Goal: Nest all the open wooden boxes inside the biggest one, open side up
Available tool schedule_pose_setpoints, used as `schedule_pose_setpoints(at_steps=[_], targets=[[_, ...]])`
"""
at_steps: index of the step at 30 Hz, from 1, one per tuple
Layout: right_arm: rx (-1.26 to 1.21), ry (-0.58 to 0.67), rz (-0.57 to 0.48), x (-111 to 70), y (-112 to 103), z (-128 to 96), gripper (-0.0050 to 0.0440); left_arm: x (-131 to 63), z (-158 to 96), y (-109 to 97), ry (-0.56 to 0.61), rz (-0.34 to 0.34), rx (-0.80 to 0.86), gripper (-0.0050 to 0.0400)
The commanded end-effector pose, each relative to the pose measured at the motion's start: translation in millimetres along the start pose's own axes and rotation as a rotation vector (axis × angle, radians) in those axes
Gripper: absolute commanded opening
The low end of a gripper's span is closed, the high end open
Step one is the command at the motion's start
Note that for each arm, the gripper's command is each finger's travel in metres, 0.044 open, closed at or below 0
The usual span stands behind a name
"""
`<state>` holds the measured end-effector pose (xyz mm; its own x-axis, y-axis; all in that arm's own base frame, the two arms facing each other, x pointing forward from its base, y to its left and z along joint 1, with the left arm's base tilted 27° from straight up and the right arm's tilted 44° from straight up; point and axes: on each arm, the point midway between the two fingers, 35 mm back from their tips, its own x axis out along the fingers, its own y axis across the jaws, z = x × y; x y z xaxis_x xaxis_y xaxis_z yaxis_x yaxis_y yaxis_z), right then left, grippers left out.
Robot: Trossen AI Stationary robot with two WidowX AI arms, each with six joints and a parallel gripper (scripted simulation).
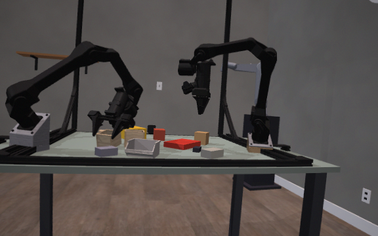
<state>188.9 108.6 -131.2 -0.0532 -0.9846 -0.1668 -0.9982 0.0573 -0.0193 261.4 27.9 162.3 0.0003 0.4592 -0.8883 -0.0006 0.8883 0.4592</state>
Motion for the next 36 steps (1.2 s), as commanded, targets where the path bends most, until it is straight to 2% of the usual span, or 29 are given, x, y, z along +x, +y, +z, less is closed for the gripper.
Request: schedule_pose_setpoints(at_steps=[1,12,16,26,36], targets=[[-0.007,0.004,0.003,0.9,1,1,0.0400,0.2,0,0,0.000,0.002,0.001,0.0400],[-0.007,0.004,0.003,0.9,1,1,0.0400,0.2,0,0,0.000,0.002,0.001,0.0400],[0.002,-0.037,0.008,-2.0,1,1,0.0400,0.2,0,0,0.000,0.002,0.001,0.0400],[0.064,-0.620,-0.002,-55.2,2,-1,0.0400,0.2,0,0,0.000,0.002,0.001,0.0400],[0.065,-0.644,-0.006,-57.9,1,-2,0.0400,0.2,0,0,0.000,0.002,0.001,0.0400]])
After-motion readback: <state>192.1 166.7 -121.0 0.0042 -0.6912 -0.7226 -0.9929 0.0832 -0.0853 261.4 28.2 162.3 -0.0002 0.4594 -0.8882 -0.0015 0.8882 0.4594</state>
